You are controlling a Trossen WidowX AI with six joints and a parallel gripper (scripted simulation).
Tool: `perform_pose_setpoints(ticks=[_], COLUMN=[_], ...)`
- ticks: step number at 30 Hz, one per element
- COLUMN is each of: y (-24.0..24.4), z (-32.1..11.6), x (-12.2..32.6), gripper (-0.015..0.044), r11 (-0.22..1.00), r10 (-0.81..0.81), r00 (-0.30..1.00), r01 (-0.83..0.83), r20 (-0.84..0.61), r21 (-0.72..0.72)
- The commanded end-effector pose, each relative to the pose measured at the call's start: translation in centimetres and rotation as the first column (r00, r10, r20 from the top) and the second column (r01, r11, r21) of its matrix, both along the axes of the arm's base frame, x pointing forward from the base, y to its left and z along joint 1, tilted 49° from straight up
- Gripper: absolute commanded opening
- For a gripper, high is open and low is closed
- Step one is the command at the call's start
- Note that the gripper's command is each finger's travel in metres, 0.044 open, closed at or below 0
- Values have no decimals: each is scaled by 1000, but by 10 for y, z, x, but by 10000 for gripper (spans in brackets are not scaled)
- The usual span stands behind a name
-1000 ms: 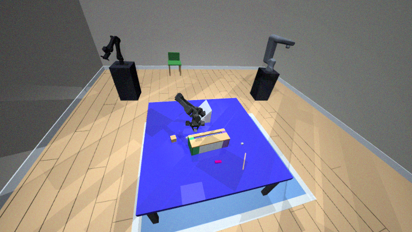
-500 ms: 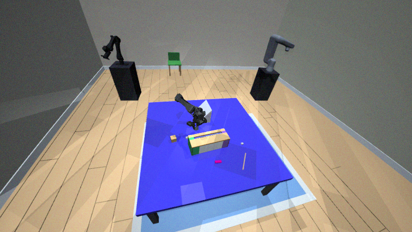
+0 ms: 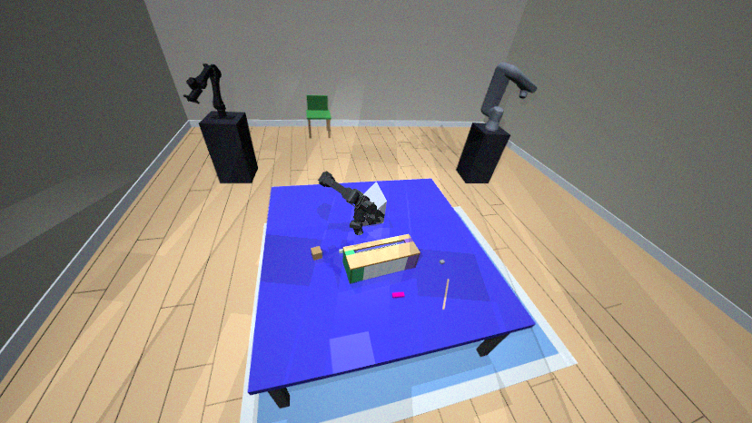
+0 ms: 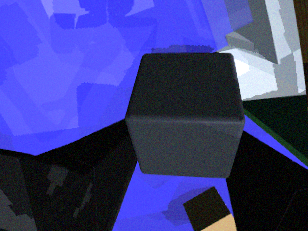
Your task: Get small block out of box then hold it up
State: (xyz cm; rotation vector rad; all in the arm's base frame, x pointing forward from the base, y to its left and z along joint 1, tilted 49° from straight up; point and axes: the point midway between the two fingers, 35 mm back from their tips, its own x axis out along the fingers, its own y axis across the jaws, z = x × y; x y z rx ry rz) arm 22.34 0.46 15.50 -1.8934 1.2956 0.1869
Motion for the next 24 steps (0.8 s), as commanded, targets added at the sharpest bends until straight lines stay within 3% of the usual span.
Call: perform_pose_setpoints(ticks=[1,13,24], y=[4,14,23], z=[3,10,17], x=[0,-6,-10], gripper=[0,0,0], r11=[993,853,604], r10=[85,267,247], r00=[992,836,565], r01=[-92,-437,-725], r20=[-93,-480,-787], r21=[-80,-286,-331])
